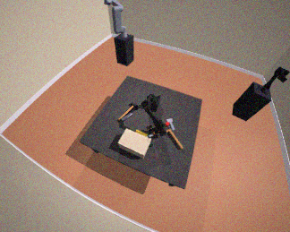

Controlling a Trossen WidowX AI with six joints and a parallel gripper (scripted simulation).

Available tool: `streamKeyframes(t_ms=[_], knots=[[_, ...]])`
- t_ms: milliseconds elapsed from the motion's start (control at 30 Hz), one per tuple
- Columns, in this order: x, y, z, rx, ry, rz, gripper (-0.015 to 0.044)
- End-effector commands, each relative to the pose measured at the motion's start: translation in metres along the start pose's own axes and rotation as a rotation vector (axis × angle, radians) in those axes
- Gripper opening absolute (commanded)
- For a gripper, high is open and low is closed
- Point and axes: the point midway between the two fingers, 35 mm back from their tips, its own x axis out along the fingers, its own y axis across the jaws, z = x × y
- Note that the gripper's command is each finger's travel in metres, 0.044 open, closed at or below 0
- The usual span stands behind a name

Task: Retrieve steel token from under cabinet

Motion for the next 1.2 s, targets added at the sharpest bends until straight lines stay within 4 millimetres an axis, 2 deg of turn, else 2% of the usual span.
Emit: streamKeyframes(t_ms=[0, 667, 1167], knots=[[0.000, 0.000, 0.016, 0.014, -0.004, 0.002, 0.0000], [0.000, 0.000, 0.062, 0.015, -0.006, 0.000, 0.0000], [0.001, -0.004, 0.064, 0.015, -0.006, 0.000, 0.0000]])
